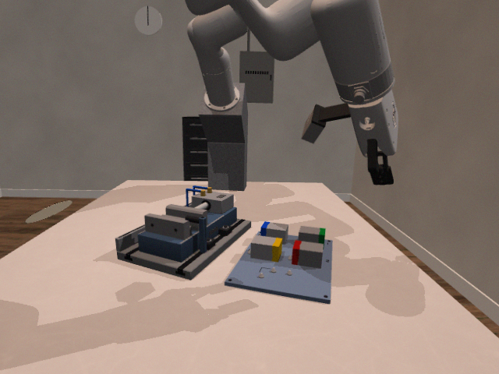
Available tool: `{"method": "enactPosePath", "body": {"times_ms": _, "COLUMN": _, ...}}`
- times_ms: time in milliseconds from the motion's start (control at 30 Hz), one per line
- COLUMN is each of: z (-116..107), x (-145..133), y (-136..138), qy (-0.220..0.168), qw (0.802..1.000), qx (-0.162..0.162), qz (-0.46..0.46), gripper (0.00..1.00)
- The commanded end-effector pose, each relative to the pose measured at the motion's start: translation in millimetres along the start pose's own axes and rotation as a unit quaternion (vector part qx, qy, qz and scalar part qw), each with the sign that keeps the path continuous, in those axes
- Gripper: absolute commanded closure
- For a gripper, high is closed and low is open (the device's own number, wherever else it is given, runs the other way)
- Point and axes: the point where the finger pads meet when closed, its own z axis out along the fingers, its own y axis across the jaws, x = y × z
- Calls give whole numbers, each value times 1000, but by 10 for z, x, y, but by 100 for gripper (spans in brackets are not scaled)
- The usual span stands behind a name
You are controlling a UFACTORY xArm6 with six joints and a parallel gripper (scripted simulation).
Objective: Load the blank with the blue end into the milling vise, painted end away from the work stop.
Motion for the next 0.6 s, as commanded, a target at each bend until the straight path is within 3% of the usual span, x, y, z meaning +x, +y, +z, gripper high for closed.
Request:
{"method": "enactPosePath", "body": {"times_ms": 0, "z": -46, "x": 79, "y": 49, "qy": 12, "qw": 999, "qx": 36, "qz": -7, "gripper": 0}}
{"method": "enactPosePath", "body": {"times_ms": 167, "z": -46, "x": 79, "y": 49, "qy": 12, "qw": 999, "qx": 36, "qz": -7, "gripper": 0}}
{"method": "enactPosePath", "body": {"times_ms": 500, "z": -169, "x": 371, "y": 228, "qy": 54, "qw": 989, "qx": 133, "qz": -40, "gripper": 0}}
{"method": "enactPosePath", "body": {"times_ms": 567, "z": -169, "x": 371, "y": 228, "qy": 54, "qw": 989, "qx": 133, "qz": -40, "gripper": 0}}
